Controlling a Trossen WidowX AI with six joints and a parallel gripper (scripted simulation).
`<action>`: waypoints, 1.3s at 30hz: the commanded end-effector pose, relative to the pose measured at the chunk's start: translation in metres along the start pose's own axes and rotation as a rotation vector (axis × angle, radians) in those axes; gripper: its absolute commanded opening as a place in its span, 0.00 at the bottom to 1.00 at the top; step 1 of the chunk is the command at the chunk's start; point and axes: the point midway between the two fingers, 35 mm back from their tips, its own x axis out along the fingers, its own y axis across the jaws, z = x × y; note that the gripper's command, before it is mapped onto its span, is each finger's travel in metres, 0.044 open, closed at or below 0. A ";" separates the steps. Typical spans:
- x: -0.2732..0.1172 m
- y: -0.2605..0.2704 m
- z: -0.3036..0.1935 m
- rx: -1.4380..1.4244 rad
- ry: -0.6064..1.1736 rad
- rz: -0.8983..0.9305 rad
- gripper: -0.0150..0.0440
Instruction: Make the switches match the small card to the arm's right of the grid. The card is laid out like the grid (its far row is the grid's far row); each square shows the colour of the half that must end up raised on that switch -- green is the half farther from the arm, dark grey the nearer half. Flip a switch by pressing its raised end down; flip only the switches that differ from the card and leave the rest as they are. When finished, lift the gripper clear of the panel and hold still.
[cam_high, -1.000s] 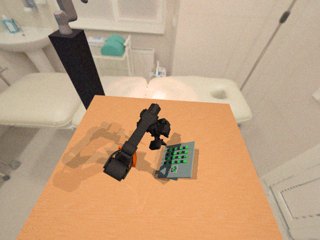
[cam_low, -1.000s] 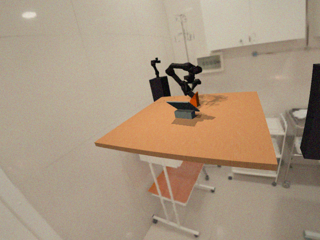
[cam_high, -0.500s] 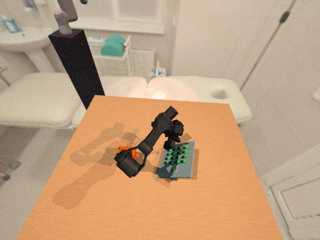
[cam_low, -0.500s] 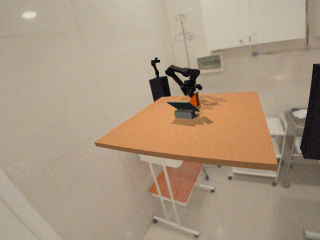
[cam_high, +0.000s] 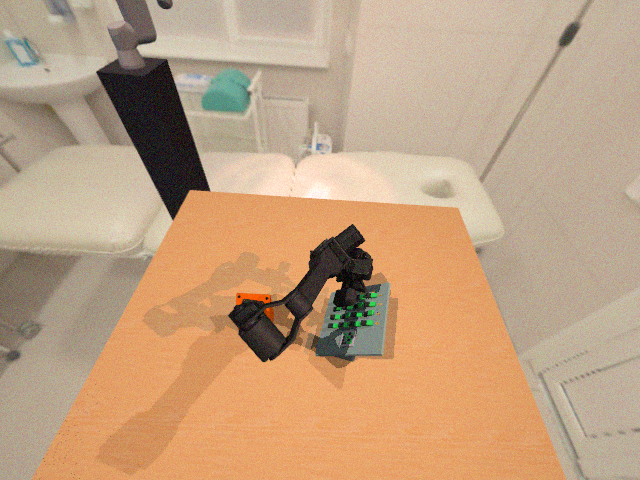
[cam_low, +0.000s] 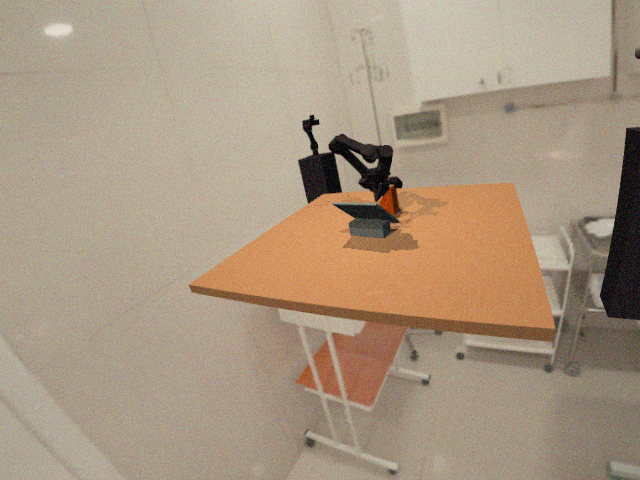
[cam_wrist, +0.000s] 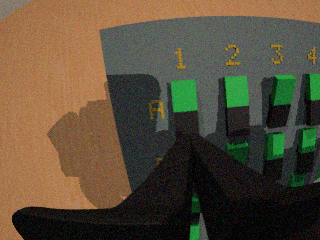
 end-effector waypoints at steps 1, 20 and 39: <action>0.005 -0.001 -0.002 -0.006 0.001 -0.003 0.25; 0.016 -0.001 -0.002 -0.006 0.000 -0.003 0.25; 0.017 -0.001 -0.002 -0.006 0.000 -0.003 0.25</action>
